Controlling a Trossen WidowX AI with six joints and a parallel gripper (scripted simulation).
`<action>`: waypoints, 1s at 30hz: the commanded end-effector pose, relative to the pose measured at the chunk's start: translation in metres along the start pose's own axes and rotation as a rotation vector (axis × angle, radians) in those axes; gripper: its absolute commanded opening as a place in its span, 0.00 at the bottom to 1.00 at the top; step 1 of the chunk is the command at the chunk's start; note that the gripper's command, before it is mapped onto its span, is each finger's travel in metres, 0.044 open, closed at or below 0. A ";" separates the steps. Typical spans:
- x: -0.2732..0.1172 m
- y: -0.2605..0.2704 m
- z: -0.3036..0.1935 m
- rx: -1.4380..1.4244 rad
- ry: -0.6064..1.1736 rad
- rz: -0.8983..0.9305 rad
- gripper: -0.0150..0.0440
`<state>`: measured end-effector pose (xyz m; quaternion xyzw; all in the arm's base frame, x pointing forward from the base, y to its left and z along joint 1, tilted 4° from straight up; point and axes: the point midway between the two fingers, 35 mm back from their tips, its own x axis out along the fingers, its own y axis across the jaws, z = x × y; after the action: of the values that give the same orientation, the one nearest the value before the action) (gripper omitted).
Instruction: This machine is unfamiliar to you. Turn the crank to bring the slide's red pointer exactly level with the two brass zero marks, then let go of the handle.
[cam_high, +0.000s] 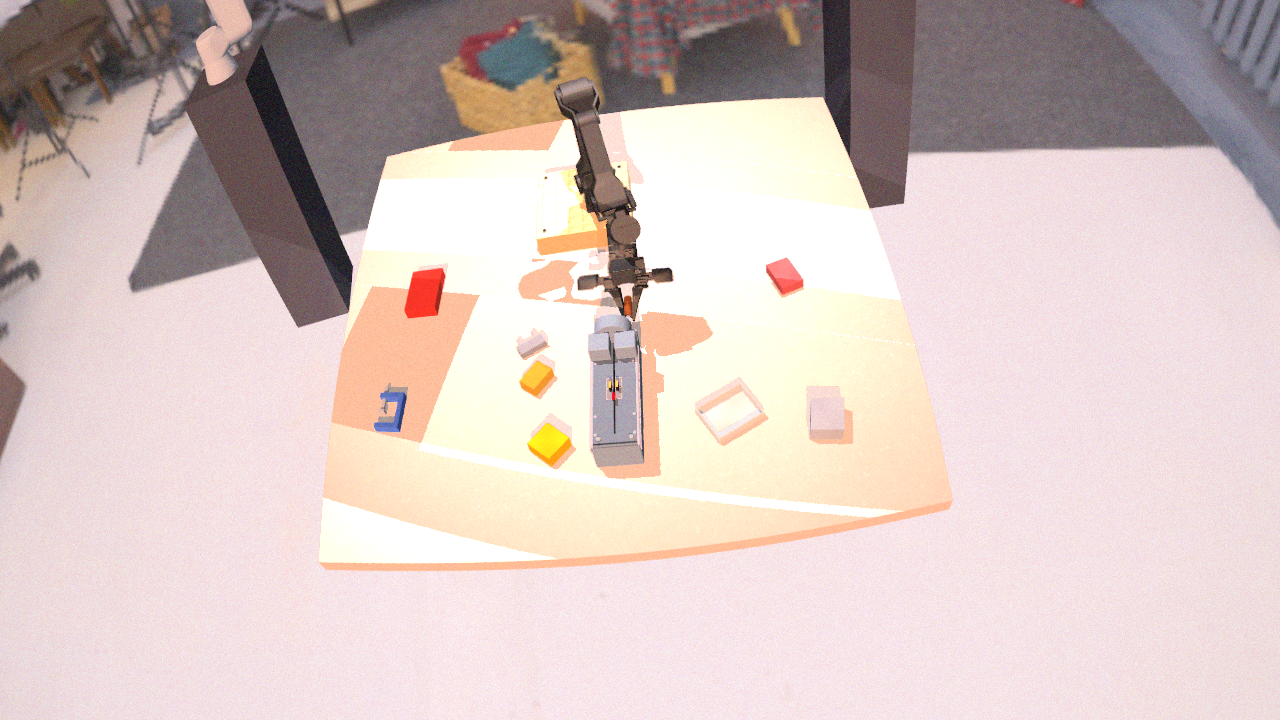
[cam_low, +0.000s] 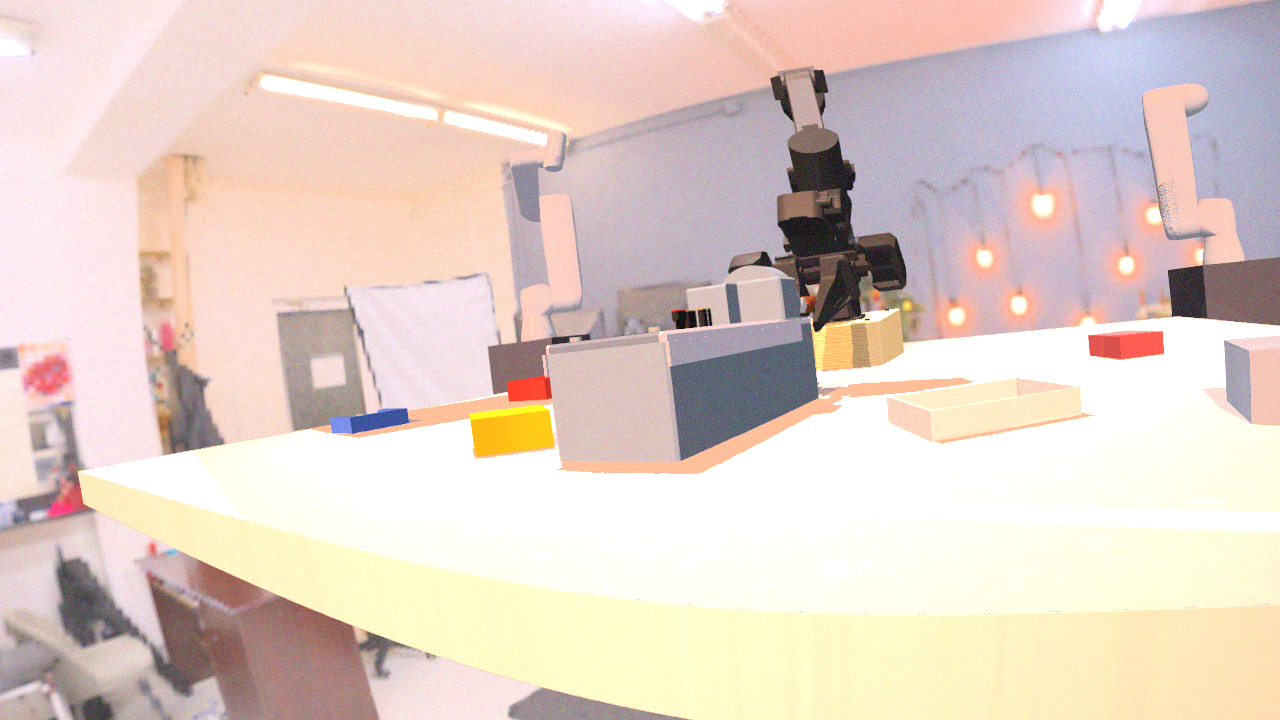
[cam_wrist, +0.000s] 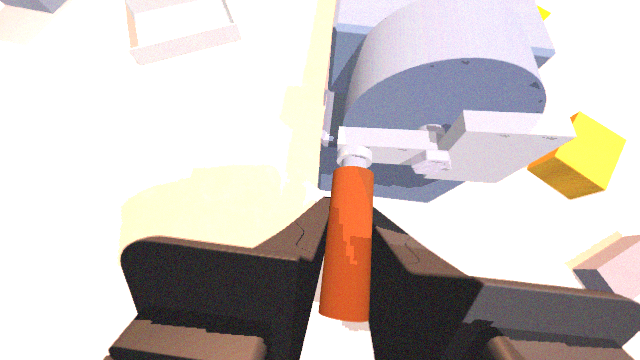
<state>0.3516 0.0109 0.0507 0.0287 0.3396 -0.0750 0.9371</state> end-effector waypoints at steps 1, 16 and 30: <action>0.004 -0.001 -0.004 -0.005 0.003 -0.001 0.25; 0.016 -0.013 -0.016 -0.006 0.003 -0.002 0.25; 0.019 -0.031 -0.020 -0.008 0.003 -0.004 0.25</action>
<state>0.3495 -0.0154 0.0241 0.0257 0.3416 -0.0740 0.9366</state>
